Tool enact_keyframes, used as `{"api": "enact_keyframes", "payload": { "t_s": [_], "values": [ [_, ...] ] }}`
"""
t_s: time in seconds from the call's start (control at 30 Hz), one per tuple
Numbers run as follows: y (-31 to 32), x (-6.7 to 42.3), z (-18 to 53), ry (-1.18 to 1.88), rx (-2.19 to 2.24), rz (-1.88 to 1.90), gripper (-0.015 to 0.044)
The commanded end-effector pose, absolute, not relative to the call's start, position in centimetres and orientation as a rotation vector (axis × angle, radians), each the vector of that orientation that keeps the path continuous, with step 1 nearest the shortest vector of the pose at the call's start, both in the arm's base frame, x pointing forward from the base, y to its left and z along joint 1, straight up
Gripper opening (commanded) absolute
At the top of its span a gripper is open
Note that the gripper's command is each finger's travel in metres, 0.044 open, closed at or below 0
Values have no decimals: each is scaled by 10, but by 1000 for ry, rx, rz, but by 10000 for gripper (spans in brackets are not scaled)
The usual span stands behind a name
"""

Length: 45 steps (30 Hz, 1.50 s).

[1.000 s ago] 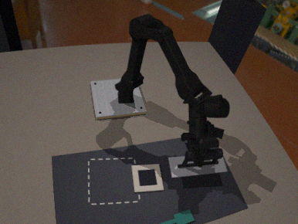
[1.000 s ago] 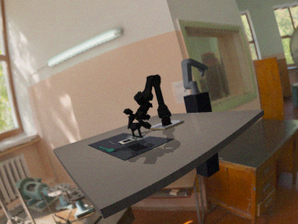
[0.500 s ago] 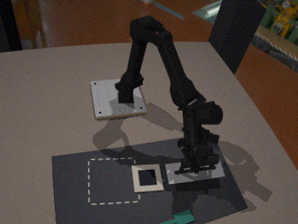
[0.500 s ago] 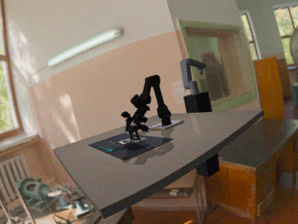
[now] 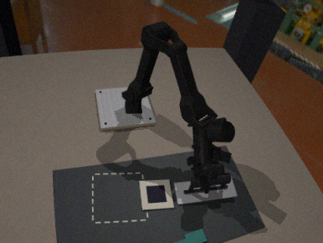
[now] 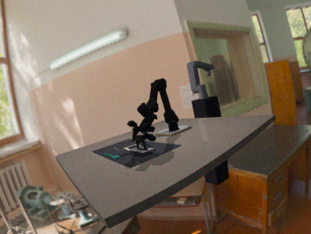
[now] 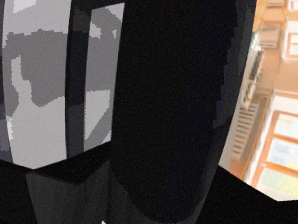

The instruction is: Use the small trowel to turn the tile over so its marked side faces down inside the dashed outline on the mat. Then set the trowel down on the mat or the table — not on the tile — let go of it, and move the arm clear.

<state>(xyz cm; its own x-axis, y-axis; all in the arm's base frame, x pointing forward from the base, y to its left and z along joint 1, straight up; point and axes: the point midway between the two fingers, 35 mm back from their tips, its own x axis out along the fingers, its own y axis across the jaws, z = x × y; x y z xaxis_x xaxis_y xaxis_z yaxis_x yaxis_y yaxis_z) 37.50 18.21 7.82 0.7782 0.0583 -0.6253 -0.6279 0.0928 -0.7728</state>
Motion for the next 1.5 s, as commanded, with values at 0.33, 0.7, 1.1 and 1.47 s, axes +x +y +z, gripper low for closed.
{"api": "enact_keyframes", "payload": {
  "t_s": [0.33,0.7,1.1,1.47],
  "values": [
    [172,376,74,497,-1395,540,0],
    [154,376,73,498,-1396,540,0],
    [135,375,73,497,-1398,539,0],
    [135,375,89,532,-1490,519,0]
  ]
}}
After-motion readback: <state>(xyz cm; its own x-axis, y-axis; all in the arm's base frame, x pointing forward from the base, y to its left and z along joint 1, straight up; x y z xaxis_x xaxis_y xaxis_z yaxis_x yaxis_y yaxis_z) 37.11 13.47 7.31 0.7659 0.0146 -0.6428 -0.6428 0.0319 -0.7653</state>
